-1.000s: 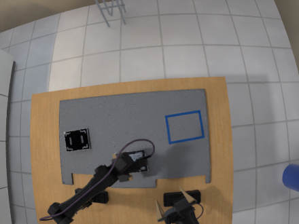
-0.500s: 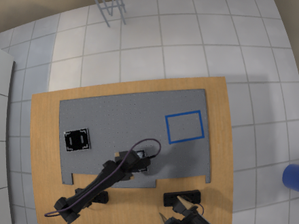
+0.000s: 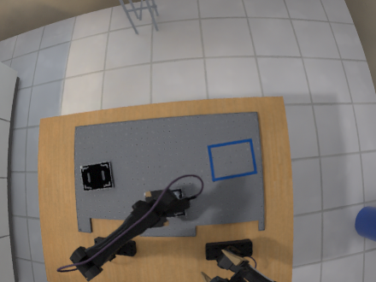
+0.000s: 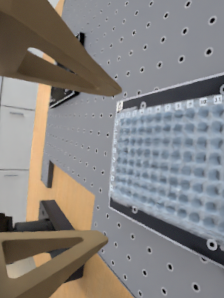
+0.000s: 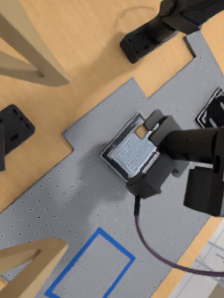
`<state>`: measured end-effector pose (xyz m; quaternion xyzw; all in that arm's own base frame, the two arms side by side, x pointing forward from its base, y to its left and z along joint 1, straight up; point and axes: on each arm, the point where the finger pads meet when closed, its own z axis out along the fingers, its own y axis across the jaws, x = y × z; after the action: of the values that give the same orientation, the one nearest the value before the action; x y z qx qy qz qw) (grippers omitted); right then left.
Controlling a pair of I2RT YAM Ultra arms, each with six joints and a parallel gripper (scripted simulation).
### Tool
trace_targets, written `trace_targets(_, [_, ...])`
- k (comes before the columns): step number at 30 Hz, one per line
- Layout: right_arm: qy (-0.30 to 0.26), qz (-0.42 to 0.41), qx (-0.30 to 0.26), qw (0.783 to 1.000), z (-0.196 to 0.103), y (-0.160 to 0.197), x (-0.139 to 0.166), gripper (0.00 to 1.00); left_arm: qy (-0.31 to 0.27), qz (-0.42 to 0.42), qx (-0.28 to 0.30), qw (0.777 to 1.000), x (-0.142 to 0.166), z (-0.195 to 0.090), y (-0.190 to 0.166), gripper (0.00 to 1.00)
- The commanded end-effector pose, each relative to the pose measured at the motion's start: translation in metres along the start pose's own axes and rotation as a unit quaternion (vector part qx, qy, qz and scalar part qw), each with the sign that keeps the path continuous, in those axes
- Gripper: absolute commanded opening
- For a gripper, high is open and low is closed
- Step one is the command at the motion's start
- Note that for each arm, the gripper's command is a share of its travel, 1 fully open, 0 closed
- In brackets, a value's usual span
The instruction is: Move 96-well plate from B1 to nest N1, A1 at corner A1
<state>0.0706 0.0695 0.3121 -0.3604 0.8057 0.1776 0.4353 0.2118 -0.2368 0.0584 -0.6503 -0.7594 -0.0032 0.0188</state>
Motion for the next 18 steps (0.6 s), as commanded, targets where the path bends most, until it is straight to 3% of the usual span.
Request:
trace_targets(1, [-0.007,0.002,-0.001,1.0,-0.009,-0.001,0.001,1.0,-0.029,0.006,-0.018,0.999,-0.021,-0.011,0.009,1.0])
trace_targets(18, [-0.003,0.0,-0.002,1.0,-0.005,0.0,0.0,1.0,-0.02,0.004,-0.012,1.0,-0.023,0.018,0.009,1.0])
